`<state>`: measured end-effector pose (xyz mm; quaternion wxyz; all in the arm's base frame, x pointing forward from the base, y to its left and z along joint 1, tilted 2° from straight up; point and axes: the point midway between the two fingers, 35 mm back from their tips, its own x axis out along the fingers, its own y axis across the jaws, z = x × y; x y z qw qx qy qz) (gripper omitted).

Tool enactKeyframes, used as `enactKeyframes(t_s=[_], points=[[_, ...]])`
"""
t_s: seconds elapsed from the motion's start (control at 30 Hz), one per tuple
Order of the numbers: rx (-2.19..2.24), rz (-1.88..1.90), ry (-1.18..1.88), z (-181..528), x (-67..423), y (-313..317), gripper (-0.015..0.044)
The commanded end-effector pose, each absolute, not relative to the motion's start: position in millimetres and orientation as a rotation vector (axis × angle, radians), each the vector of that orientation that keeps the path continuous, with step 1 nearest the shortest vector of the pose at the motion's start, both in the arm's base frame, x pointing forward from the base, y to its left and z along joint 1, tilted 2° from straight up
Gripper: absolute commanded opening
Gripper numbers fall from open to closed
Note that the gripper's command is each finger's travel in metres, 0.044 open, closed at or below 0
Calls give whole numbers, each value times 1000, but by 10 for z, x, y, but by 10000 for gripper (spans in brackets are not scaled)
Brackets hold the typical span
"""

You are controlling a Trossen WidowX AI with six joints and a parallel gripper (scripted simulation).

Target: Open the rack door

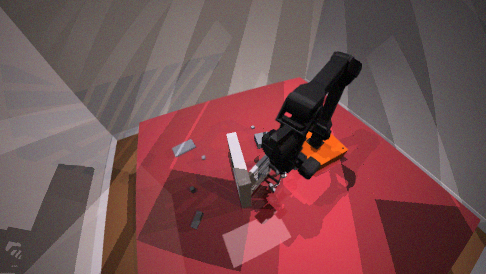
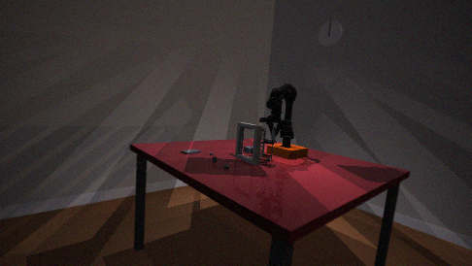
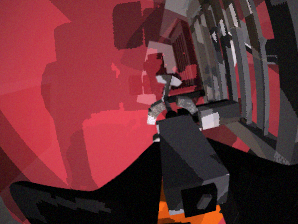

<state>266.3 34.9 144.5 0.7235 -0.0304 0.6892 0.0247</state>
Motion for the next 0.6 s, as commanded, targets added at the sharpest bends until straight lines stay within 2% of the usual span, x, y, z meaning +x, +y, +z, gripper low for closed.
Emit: enactKeyframes(t_s=[0.0,0.57], points=[[-21,4,1521,1443,2682,394,18],[181,-183,1512,1448,2788,708,18]])
